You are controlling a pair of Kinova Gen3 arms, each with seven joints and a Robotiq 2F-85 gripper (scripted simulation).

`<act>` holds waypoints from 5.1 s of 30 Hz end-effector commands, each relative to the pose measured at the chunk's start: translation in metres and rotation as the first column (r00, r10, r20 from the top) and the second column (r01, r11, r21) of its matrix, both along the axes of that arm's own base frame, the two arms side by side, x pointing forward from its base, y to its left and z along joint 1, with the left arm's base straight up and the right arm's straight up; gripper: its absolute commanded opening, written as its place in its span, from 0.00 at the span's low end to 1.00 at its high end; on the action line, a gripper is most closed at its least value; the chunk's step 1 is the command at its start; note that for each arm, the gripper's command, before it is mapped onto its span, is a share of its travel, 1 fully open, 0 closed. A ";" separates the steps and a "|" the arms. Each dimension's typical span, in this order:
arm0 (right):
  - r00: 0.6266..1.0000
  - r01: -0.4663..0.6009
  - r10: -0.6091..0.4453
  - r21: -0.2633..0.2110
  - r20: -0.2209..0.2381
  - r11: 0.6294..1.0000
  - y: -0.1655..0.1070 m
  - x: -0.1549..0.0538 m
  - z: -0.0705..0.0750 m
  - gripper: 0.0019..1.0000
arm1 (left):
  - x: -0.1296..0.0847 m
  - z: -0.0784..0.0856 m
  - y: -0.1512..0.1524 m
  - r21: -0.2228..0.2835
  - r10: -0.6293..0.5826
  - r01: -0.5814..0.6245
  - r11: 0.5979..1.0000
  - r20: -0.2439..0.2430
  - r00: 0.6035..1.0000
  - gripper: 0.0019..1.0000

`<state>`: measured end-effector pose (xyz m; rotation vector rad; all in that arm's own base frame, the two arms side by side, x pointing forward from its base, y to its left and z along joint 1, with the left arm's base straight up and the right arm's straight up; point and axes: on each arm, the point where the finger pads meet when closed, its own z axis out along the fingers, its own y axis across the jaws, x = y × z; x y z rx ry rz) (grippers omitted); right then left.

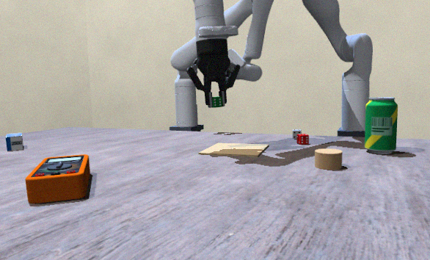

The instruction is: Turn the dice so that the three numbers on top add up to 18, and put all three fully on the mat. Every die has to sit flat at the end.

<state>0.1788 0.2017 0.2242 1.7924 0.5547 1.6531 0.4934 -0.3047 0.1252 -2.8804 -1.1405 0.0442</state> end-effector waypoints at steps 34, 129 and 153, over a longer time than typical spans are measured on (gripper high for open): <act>1.000 0.000 0.000 0.001 0.000 1.000 0.000 0.000 0.000 1.00 | -0.055 0.000 0.072 -0.030 0.323 -0.322 0.946 0.042 0.945 0.29; 1.000 0.000 0.000 0.001 0.000 1.000 0.000 0.000 0.000 1.00 | -0.055 -0.101 0.072 -0.030 0.323 -0.322 0.946 0.042 0.946 0.29; 1.000 0.000 0.000 0.001 0.000 1.000 0.000 0.000 0.000 1.00 | -0.055 -0.101 0.072 -0.030 0.323 -0.322 0.946 0.042 0.946 0.32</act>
